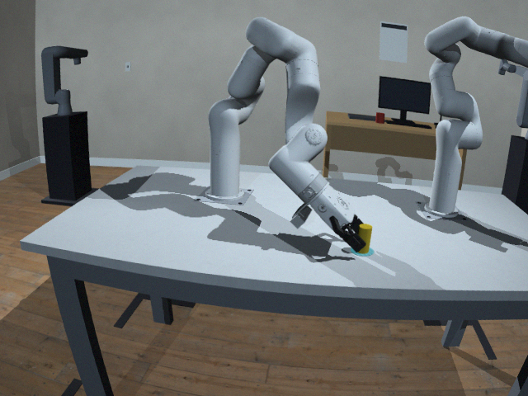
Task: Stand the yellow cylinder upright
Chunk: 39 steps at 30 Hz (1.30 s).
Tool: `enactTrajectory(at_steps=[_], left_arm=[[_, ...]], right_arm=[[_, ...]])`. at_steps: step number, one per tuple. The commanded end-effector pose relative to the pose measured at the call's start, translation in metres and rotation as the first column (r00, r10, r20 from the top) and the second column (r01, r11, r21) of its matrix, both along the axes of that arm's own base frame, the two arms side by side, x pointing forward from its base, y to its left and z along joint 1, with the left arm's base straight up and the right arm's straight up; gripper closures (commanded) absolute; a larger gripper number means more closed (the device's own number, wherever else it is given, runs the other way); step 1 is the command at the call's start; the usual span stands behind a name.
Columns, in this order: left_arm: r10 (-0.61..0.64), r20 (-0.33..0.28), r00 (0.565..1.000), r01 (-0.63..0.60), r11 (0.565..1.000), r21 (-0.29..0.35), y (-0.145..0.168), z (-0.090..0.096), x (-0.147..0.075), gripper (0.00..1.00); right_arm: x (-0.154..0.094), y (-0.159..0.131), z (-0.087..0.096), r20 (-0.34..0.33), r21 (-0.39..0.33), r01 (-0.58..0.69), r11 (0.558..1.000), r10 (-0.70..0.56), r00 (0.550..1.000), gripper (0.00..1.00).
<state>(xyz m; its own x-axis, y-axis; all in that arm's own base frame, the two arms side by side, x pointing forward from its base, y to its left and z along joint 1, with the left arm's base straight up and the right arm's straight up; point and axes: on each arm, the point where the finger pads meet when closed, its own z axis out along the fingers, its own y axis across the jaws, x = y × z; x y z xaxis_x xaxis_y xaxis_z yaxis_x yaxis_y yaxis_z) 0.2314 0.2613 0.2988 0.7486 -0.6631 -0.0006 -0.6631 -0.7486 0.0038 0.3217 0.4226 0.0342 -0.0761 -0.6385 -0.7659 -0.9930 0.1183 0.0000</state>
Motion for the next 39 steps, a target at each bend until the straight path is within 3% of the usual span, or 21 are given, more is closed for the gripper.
enactTrajectory(at_steps=[1, 24, 39], left_arm=[[0.0, 0.003, 1.0, 0.0, 1.0, 0.002, 0.001, 0.001, 0.001, 0.0], [0.0, 0.003, 1.0, 0.0, 1.0, 0.002, 0.001, 0.001, 0.001, 0.0], [0.0, 0.003, 1.0, 0.0, 1.0, 0.002, 0.001, 0.001, 0.001, 0.0]], right_arm=[[0.001, 0.001, 0.001, 0.002, 0.002, 0.0, 1.0, 0.0, 1.0, 0.0], [0.001, 0.0, 0.002, 0.002, 0.002, 0.0, 1.0, 0.0, 1.0, 0.0], [-0.004, -0.038, 0.034, 0.002, 0.002, 0.0, 1.0, 0.0, 1.0, 0.0]])
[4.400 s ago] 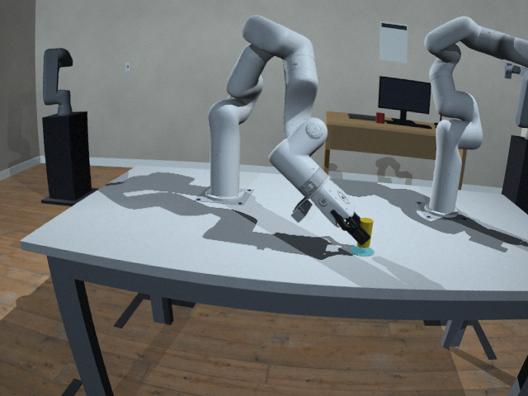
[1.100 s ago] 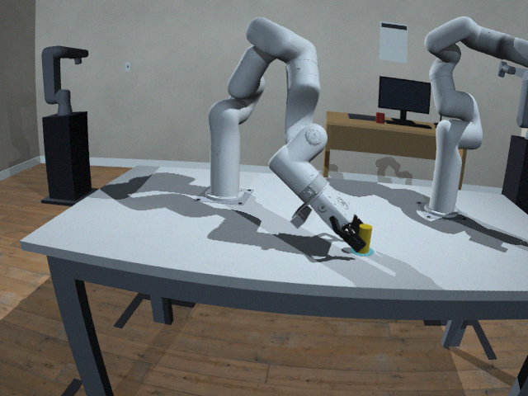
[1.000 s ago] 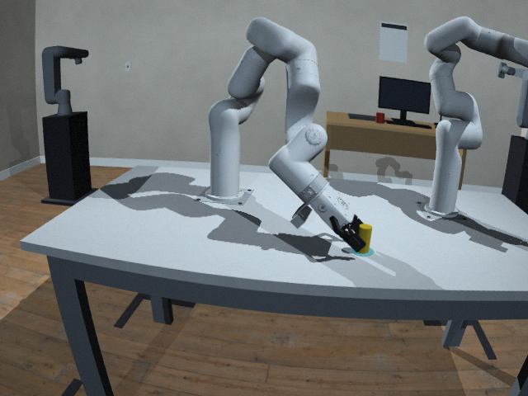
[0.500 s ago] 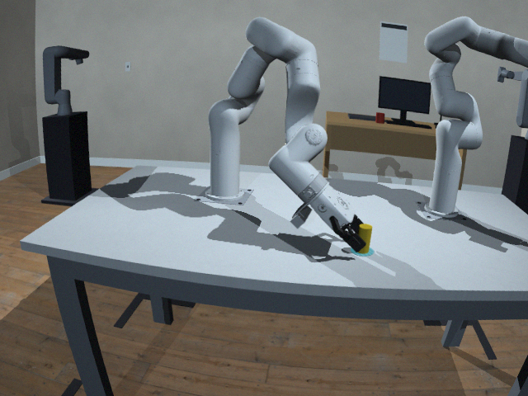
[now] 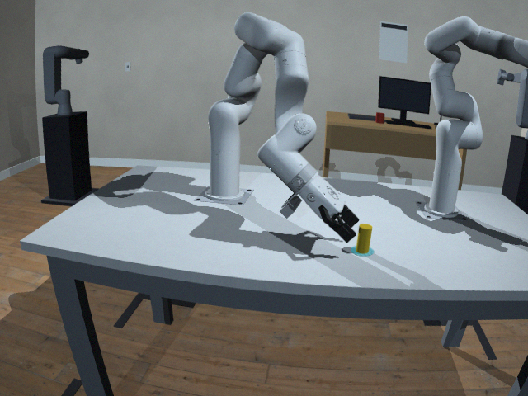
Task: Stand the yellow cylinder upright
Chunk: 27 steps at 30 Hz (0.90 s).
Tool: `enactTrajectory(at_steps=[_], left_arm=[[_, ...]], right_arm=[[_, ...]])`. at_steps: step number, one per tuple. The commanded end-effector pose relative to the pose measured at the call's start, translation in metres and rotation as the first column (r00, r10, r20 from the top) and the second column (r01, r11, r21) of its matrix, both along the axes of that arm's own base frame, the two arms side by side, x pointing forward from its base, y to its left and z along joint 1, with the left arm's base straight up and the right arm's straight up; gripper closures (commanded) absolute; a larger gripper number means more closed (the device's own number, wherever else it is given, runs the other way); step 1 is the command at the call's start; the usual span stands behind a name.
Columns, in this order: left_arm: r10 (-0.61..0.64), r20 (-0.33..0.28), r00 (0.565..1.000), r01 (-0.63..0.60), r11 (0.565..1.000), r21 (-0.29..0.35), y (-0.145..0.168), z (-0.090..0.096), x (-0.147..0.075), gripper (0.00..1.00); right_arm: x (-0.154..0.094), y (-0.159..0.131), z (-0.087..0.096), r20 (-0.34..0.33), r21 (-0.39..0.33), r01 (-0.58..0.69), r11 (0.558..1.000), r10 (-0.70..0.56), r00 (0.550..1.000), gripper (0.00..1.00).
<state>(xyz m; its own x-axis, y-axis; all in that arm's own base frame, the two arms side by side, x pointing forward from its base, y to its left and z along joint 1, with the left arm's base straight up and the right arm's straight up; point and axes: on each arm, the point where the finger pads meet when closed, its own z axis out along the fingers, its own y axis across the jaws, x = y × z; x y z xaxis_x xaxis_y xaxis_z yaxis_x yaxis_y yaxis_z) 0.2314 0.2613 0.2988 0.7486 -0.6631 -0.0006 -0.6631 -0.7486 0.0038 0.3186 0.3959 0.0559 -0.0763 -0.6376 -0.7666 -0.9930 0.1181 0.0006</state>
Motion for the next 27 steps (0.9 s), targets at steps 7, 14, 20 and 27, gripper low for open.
enactTrajectory(at_steps=[7, 14, 20, 27], left_arm=[[0.0, 0.003, 1.0, 0.0, 1.0, 0.002, 0.001, 0.001, 0.001, 0.0], [0.0, 0.003, 1.0, 0.0, 1.0, 0.002, 0.001, 0.001, 0.001, 0.0], [0.0, 0.003, 1.0, 0.0, 1.0, 0.002, 0.001, 0.001, 0.001, 0.0], [0.0, 0.003, 1.0, 0.0, 1.0, 0.002, 0.001, 0.001, 0.001, 0.0]], right_arm=[[-0.002, -0.018, 0.018, 0.002, 0.001, 0.0, 1.0, 0.0, 1.0, 0.0], [-0.002, -0.018, 0.021, 0.002, 0.001, 0.0, 1.0, 0.0, 1.0, 0.0], [-0.002, -0.018, 0.041, 0.002, 0.001, 0.0, 1.0, 0.0, 1.0, 0.0], [-0.002, -0.018, 0.076, 0.002, 0.001, 0.0, 1.0, 0.0, 1.0, 0.0]])
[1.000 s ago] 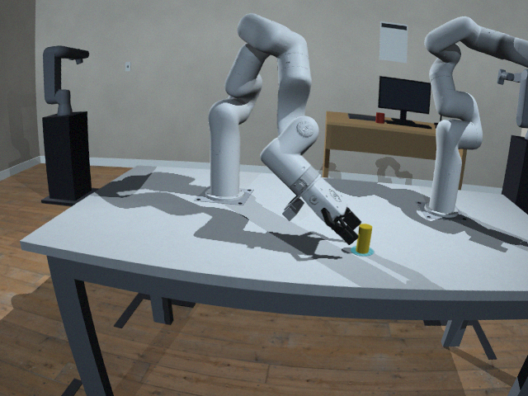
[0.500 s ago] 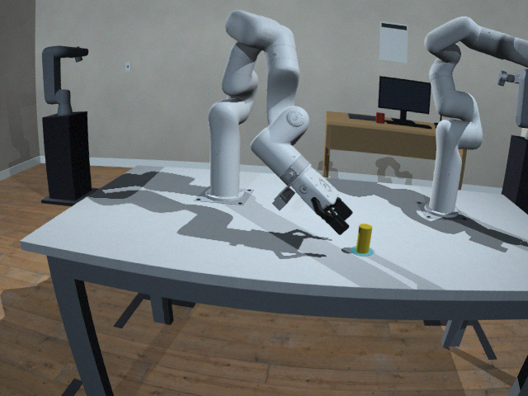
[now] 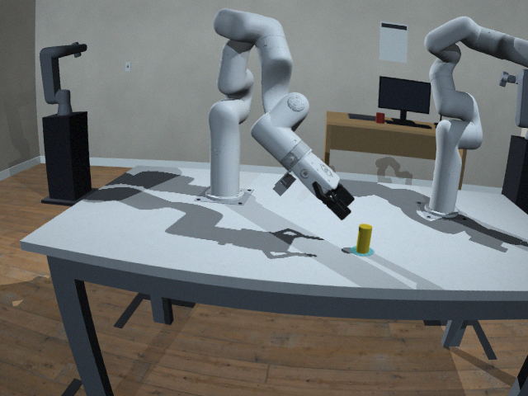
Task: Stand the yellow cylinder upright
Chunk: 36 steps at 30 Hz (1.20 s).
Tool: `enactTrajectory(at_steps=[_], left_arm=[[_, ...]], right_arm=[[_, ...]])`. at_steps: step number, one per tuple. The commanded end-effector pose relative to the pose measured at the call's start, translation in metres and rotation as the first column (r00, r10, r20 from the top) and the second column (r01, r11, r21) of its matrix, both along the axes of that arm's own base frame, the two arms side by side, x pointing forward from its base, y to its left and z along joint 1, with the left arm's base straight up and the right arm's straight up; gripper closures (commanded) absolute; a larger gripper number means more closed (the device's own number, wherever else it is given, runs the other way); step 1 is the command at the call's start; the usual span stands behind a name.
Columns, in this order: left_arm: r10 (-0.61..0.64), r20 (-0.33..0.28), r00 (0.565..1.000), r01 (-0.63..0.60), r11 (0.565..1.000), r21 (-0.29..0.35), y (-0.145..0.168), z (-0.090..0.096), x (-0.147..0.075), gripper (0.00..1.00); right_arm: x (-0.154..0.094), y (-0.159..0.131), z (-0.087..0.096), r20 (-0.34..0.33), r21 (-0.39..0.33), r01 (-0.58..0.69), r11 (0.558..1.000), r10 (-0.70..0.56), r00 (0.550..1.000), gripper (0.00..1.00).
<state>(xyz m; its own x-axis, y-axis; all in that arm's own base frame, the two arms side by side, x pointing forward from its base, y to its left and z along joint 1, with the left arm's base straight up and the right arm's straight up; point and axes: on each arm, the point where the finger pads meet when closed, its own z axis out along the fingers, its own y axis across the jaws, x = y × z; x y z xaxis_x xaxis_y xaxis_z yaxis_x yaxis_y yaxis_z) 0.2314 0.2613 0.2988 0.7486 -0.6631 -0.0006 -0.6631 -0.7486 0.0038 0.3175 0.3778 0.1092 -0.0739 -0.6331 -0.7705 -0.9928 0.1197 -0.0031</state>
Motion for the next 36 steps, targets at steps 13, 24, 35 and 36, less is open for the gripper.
enactTrajectory(at_steps=[13, 24, 35, 36], left_arm=[[0.0, 0.003, 1.0, 0.0, 1.0, 0.002, 0.001, 0.001, 0.001, 0.0], [0.0, 0.003, 1.0, 0.0, 1.0, 0.002, 0.001, 0.001, 0.001, 0.0], [0.0, 0.003, 1.0, 0.0, 1.0, 0.002, 0.001, 0.001, 0.001, 0.0], [0.0, 0.003, 1.0, 0.0, 1.0, 0.002, 0.001, 0.001, 0.001, 0.0]], right_arm=[[-0.001, 0.0, 0.045, -0.002, -0.005, -0.001, 1.0, 0.001, 1.0, 0.0], [-0.001, 0.0, 0.045, -0.002, -0.005, -0.001, 1.0, 0.001, 1.0, 0.0], [-0.001, 0.0, 0.045, -0.002, -0.005, -0.001, 1.0, 0.001, 1.0, 0.0], [-0.001, 0.0, 0.045, -0.002, -0.005, -0.001, 1.0, 0.001, 1.0, 0.0]])
